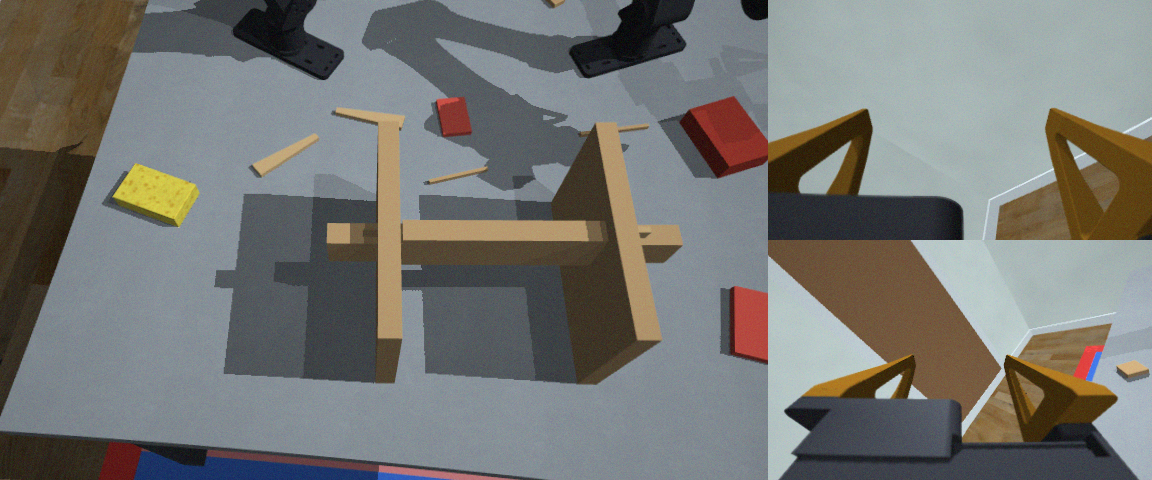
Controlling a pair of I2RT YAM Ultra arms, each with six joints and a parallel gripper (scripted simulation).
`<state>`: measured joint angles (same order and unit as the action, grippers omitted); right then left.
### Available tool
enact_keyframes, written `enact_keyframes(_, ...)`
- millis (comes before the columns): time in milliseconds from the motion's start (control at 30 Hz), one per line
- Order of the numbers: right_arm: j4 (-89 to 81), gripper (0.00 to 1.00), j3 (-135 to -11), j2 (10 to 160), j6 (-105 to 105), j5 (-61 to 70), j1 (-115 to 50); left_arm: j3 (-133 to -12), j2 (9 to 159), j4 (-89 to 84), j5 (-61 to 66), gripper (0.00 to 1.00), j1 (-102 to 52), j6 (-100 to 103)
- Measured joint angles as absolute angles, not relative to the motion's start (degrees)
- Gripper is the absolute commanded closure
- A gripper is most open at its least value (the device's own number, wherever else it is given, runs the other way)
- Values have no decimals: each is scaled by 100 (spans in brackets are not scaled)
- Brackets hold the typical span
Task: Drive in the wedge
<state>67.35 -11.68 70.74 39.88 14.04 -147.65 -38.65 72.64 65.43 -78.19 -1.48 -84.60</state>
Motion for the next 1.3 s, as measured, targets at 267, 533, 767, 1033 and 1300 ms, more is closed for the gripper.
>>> enact_keyframes(267, 6545, 0, -1315, 7050, 3865, 1363, -14348, -3944, 7199, 6276, -7572, 0, -148, -8145)
enact_keyframes(533, 6276, 0, -1496, 6991, 3717, 1310, -13762, -4023, 7142, 6014, -7286, 0, -139, -7817)
enact_keyframes(767, 6010, 0, -1695, 6947, 3553, 1223, -13163, -4106, 7100, 5765, -6963, 0, -139, -7478)
enact_keyframes(1033, 5686, 0, -1907, 6906, 3369, 1190, -12481, -4204, 7050, 5441, -6604, 0, -123, -7078)
enact_keyframes(1300, 5330, 0, -2189, 6849, 3148, 1094, -11660, -4327, 6982, 5092, -6173, 0, -121, -6617)
